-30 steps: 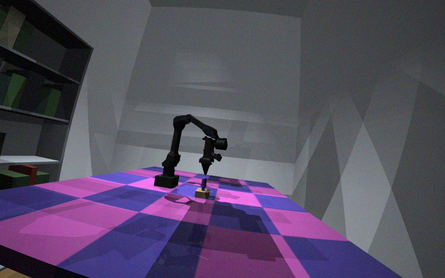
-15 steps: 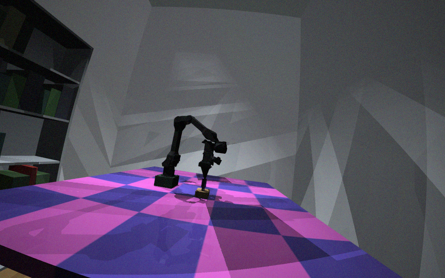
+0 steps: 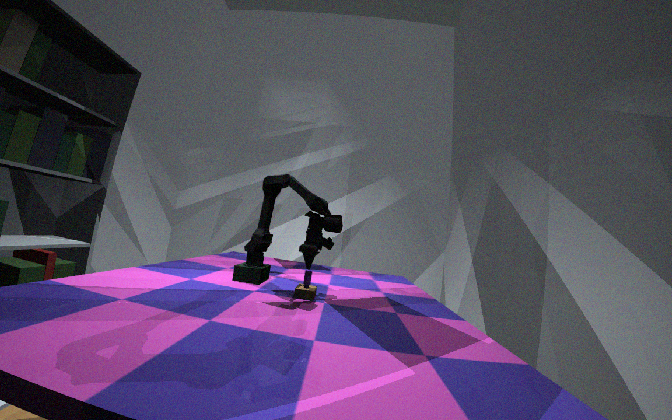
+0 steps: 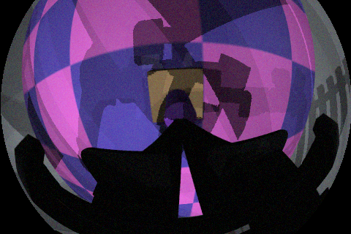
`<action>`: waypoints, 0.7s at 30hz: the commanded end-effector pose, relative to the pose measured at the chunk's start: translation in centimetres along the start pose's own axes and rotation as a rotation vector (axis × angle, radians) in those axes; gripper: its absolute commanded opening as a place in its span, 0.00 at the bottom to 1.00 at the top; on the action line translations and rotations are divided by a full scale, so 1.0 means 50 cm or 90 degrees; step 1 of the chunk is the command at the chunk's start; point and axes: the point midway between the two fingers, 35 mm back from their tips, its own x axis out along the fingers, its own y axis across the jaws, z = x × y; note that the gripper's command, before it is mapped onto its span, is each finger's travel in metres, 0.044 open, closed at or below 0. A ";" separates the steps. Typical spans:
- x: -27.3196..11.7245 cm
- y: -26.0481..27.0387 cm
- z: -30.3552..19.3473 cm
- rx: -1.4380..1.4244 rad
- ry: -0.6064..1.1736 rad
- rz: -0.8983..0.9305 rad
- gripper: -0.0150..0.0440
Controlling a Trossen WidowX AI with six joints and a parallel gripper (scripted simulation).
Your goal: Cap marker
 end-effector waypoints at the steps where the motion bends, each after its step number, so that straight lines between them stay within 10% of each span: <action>1: -0.078 -0.004 0.013 0.000 -0.014 -0.004 0.25; 10: -0.168 -0.001 0.003 0.000 -0.013 -0.004 0.25; 21: -0.168 -0.001 0.003 0.000 -0.013 -0.004 0.74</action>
